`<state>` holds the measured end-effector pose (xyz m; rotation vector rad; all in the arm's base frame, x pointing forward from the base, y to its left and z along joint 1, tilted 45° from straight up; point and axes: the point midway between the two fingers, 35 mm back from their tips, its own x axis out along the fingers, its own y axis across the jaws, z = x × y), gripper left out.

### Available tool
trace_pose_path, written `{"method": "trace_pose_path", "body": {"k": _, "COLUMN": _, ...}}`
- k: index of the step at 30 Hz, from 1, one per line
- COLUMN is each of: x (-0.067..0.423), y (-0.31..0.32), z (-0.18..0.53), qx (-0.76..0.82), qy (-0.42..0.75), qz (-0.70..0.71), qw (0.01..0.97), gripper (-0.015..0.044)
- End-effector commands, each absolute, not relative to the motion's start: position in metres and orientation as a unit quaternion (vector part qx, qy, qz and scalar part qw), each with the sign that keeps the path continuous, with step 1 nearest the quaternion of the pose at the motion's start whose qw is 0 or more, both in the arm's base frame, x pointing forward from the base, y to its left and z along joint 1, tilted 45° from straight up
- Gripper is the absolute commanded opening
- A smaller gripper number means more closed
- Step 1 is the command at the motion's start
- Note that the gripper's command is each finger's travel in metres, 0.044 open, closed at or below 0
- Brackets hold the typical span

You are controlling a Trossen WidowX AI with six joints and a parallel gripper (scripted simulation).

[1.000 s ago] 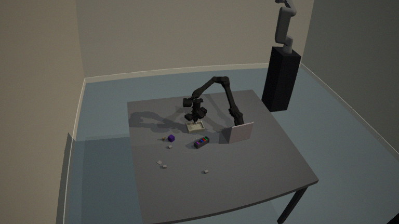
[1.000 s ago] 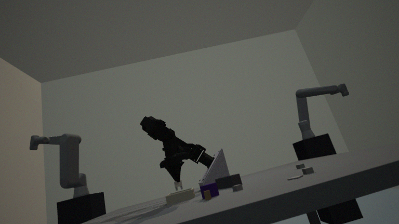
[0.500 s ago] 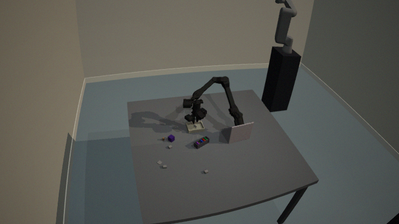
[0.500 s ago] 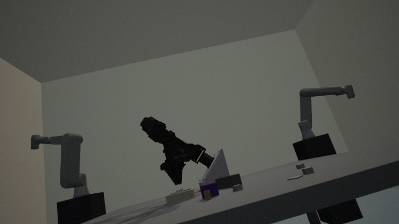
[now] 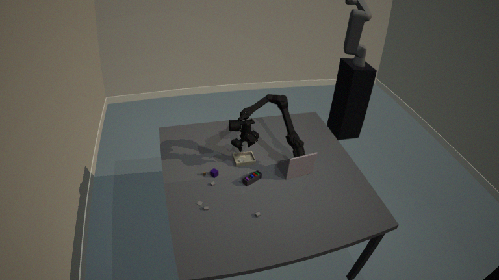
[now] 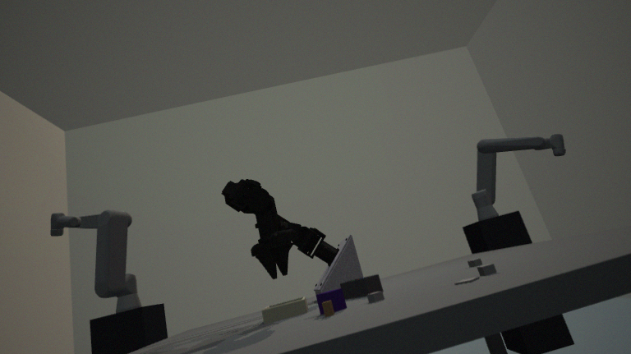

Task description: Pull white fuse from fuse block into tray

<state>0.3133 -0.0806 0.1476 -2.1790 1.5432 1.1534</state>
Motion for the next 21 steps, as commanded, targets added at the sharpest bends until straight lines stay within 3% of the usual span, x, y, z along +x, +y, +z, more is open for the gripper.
{"method": "trace_pose_path", "body": {"k": 1, "x": 0.3125, "y": -0.0799, "z": 0.1495, "qx": -0.744, "qy": 0.529, "qz": 0.392, "qw": 0.117, "gripper": 0.033}}
{"method": "trace_pose_path", "body": {"k": 21, "x": 0.3129, "y": -0.0801, "z": 0.1481, "qx": -0.744, "qy": 0.527, "qz": 0.394, "qw": 0.116, "gripper": 0.033}}
